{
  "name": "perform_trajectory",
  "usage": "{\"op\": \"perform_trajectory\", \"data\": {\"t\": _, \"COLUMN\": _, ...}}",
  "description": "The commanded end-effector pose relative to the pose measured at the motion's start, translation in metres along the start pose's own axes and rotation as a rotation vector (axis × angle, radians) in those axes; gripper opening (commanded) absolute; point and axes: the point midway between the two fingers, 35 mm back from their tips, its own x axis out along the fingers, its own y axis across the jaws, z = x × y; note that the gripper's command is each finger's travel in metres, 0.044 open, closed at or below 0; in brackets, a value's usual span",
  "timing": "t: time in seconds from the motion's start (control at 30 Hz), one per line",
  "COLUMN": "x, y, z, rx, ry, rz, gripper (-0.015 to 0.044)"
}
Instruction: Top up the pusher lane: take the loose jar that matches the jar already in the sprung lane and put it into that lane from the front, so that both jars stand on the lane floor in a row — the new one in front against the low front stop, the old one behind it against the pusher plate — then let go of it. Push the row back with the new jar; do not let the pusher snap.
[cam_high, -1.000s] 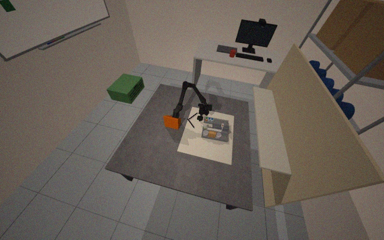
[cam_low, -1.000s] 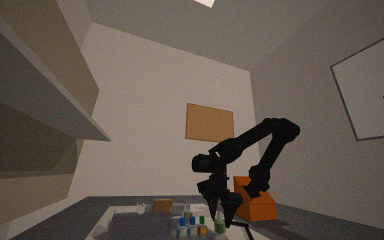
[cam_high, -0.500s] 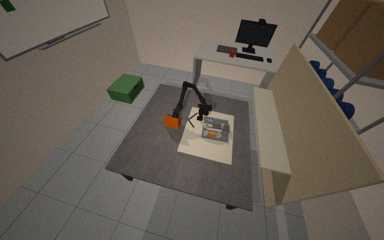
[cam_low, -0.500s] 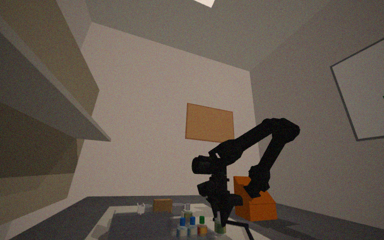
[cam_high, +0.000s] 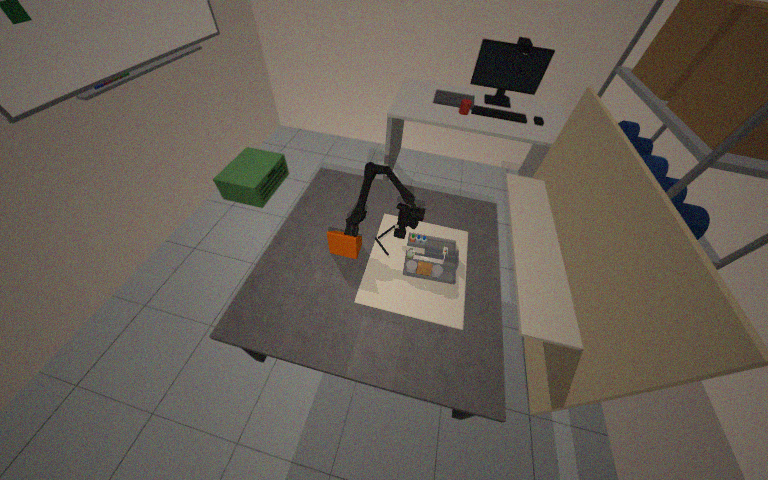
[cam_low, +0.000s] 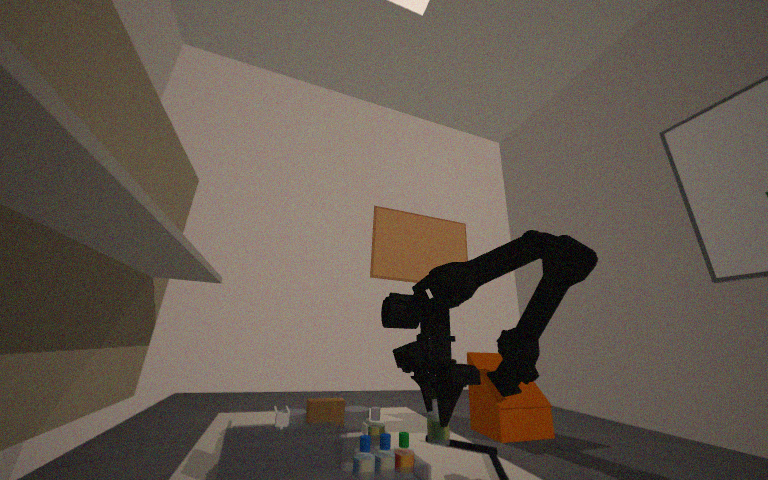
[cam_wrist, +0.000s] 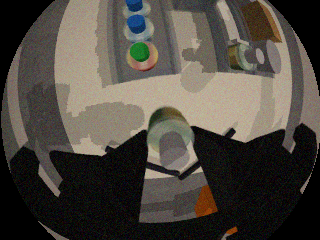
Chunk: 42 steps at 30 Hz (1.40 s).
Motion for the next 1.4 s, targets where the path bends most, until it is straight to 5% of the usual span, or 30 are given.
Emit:
{"op": "perform_trajectory", "data": {"t": 0.0, "x": -0.024, "y": 0.000, "z": 0.001, "rx": -0.011, "ry": -0.013, "rz": -0.005, "gripper": 0.0000}}
{"op": "perform_trajectory", "data": {"t": 0.37, "x": -0.069, "y": 0.001, "z": -0.008, "rx": -0.011, "ry": -0.011, "rz": 0.005, "gripper": 0.0000}}
{"op": "perform_trajectory", "data": {"t": 1.37, "x": -0.017, "y": -0.111, "z": 0.037, "rx": -0.075, "ry": -0.014, "rz": 0.001, "gripper": 0.0000}}
